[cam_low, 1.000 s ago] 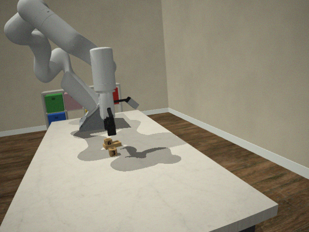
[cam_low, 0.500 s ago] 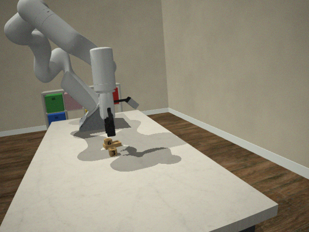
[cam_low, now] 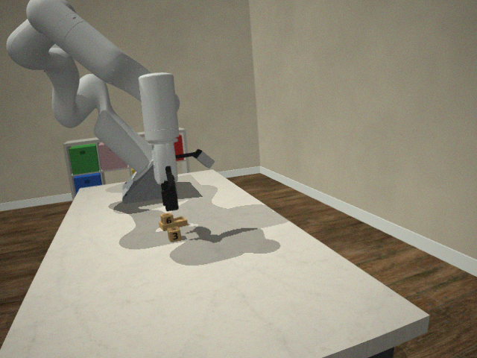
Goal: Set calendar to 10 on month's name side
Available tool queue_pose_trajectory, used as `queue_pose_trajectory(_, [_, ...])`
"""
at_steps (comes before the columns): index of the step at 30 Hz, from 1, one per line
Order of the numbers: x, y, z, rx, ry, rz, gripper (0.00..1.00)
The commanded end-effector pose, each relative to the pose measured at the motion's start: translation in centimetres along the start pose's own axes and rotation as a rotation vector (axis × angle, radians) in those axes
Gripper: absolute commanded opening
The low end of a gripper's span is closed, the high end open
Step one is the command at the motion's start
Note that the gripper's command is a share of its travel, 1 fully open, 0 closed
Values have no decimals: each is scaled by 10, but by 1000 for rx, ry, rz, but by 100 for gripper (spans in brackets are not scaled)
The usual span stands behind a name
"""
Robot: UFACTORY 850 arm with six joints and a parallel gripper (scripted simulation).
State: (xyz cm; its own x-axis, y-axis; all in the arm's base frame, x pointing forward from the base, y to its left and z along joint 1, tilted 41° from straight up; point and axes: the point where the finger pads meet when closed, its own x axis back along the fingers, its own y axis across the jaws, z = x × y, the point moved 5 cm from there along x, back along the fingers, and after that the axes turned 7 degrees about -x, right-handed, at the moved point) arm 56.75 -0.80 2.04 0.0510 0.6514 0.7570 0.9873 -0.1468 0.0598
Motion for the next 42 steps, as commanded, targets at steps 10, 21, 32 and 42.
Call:
queue_pose_trajectory(10, [1, 1, 0, -1, 1, -2, 47])
queue_pose_trajectory(21, [-4, 1, 0, 0, 1, -1, 47])
queue_pose_trajectory(32, [-14, 1, 0, 0, 1, -1, 47])
queue_pose_trajectory(42, [-30, 1, 0, 0, 1, -1, 47])
